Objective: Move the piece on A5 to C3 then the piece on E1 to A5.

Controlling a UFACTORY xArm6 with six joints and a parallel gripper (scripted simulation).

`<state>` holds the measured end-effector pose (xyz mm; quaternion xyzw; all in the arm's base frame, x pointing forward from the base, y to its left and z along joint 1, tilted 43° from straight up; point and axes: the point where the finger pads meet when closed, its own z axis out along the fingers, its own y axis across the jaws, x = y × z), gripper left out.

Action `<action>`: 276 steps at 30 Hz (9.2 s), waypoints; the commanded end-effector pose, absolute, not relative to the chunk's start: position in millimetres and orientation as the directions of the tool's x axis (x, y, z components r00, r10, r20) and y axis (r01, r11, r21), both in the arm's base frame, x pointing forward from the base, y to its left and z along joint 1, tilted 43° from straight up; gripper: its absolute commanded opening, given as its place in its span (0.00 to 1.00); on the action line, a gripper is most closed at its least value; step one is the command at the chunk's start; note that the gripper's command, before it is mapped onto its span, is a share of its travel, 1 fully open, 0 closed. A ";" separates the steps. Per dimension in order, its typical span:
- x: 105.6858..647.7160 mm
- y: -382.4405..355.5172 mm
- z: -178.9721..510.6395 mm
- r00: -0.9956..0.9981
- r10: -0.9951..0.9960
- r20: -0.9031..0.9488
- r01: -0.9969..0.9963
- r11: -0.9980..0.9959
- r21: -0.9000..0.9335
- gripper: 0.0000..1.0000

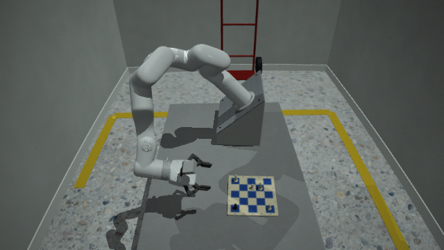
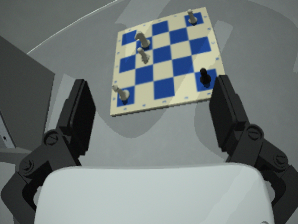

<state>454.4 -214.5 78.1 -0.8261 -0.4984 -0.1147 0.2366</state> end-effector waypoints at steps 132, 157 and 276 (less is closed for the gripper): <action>348.0 -179.6 4.6 -0.581 0.671 0.461 0.679 0.711 -0.180 1.00; 331.2 -159.9 -4.8 -0.828 -0.156 0.539 -0.358 0.886 -0.294 1.00; 334.7 -150.9 -39.1 -0.908 0.370 -0.195 0.401 0.640 -0.655 0.37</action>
